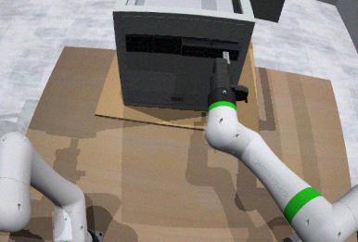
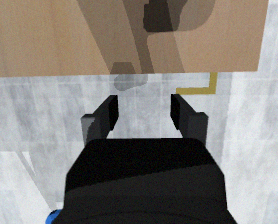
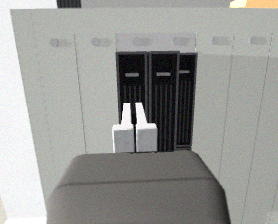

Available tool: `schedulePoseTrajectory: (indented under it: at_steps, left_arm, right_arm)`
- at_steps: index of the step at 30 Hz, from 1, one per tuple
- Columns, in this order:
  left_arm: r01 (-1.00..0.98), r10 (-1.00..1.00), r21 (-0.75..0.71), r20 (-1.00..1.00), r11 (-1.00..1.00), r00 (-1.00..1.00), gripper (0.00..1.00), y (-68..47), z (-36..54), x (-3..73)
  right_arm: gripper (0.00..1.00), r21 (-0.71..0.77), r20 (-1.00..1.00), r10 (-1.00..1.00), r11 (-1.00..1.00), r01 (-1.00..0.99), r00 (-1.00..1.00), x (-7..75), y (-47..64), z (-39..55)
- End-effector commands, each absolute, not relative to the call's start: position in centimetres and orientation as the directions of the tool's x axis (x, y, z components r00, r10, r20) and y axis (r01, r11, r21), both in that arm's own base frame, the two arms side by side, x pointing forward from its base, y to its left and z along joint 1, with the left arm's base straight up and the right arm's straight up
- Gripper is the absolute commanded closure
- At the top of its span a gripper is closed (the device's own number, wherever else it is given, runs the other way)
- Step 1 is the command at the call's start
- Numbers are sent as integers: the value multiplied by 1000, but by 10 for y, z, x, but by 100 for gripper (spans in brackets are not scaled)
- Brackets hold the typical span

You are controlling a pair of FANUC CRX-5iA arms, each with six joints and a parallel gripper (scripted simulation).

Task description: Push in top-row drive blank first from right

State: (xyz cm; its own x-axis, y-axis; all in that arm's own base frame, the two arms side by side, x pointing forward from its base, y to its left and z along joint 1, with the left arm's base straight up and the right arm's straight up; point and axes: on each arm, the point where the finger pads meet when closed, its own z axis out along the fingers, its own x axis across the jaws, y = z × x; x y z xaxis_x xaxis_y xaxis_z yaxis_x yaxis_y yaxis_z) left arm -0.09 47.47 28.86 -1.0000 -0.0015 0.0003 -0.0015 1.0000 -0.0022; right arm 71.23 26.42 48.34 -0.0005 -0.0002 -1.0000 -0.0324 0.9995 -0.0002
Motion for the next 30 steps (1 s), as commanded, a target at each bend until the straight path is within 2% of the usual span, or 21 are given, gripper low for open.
schedulePoseTrajectory:
  at_steps: [1, 30]
  left_arm:
    - [-1, -1, 0, 0, 1000, -1000, 0, 475, 290, -1]
    - [-1, -1, 0, 0, 1000, -1000, 0, 475, 290, -1]
  right_arm:
    - [100, 1, -1000, 1, 999, -32, 1, 712, 264, 485]
    - [100, 1, -1000, 1, 999, -32, 1, 718, 264, 485]
